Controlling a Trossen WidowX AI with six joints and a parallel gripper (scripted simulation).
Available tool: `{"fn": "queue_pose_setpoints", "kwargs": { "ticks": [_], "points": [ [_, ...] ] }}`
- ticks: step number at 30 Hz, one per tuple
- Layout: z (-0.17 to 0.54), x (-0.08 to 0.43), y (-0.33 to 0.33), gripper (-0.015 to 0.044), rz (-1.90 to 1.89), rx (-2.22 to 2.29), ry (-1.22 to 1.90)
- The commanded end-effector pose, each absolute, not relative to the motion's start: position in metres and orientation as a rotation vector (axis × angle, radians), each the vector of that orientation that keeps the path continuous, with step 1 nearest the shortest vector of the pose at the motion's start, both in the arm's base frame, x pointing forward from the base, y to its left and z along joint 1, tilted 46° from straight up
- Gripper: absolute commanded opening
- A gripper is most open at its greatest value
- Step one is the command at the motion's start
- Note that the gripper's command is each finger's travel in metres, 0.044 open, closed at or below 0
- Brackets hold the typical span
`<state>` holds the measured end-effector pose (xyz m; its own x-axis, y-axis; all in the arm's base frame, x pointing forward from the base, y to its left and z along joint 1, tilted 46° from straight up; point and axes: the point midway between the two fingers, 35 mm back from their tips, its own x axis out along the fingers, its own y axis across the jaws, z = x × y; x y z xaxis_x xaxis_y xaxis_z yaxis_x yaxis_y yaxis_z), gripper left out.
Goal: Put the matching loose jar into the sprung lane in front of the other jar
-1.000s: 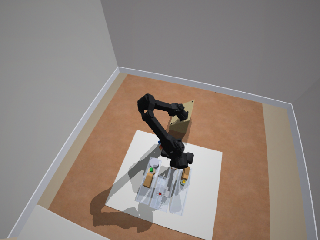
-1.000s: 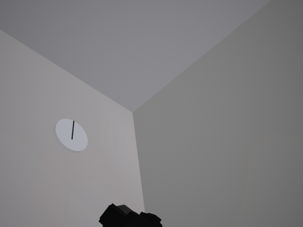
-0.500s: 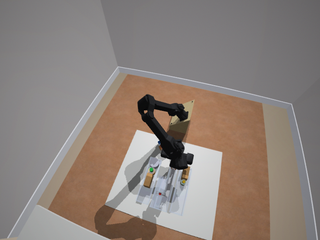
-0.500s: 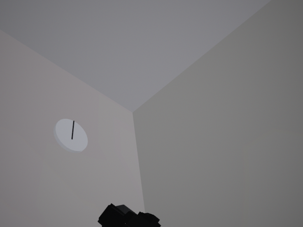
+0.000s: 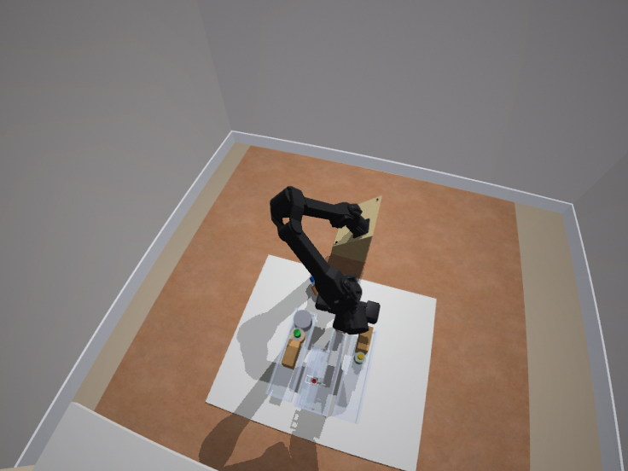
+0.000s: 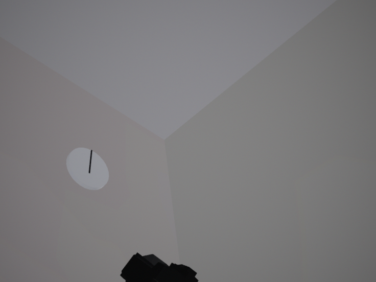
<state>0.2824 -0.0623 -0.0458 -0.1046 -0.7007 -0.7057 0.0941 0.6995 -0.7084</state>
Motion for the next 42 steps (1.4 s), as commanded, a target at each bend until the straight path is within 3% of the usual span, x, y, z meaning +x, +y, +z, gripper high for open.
{"fn": "queue_pose_setpoints", "kwargs": {
  "ticks": [1, 42],
  "points": [
    [-0.045, 0.290, -0.063, 0.0000, -0.726, -0.513, 1.521],
    [-0.044, 0.305, -0.066, 0.0000, -0.726, -0.512, 1.520]
  ]
}}
